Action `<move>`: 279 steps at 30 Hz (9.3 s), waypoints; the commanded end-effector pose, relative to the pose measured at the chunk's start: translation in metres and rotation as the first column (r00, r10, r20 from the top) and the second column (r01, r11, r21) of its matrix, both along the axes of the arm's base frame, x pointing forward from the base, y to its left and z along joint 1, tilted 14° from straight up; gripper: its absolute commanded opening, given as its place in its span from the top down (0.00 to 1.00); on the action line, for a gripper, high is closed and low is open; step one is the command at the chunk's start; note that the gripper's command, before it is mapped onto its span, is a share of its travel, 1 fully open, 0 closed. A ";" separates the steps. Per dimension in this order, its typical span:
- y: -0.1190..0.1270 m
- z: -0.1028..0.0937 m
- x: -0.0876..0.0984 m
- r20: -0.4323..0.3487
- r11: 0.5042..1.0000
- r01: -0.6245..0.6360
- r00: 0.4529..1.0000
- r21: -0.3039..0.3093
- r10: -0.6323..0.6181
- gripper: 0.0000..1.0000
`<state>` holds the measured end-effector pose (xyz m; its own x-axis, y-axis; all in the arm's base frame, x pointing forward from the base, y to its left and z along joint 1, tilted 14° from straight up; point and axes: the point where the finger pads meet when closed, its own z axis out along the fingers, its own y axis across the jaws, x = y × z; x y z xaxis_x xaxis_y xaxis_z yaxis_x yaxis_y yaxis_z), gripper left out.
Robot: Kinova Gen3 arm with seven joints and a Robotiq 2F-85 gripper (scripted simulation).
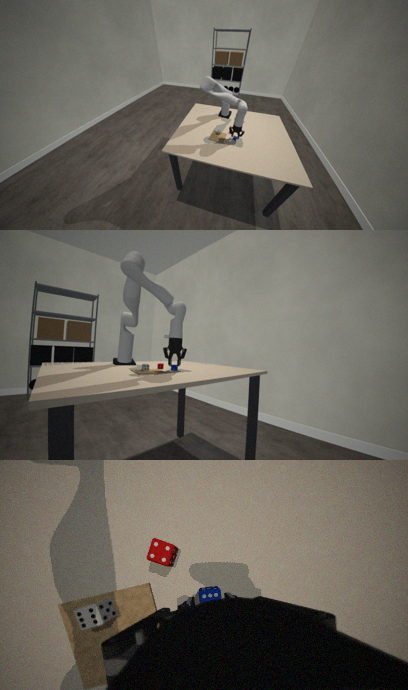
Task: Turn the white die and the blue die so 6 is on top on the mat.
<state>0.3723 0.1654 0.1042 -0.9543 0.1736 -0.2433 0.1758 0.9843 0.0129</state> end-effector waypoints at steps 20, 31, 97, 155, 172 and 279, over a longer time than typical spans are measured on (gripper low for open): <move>0.002 -0.020 0.001 -0.006 1.000 -0.004 1.000 0.005 0.004 0.54; 0.002 -0.020 0.001 -0.006 1.000 -0.004 1.000 0.005 0.004 0.54; 0.003 0.016 -0.007 -0.006 1.000 -0.004 1.000 0.005 0.004 0.74; -0.139 0.098 0.035 -0.017 0.983 -0.180 0.984 -0.036 0.180 0.74; -0.151 0.100 0.037 -0.015 0.981 -0.192 0.981 -0.040 0.191 0.74; -0.153 0.007 0.061 -0.015 0.981 -0.192 0.981 -0.040 0.192 0.74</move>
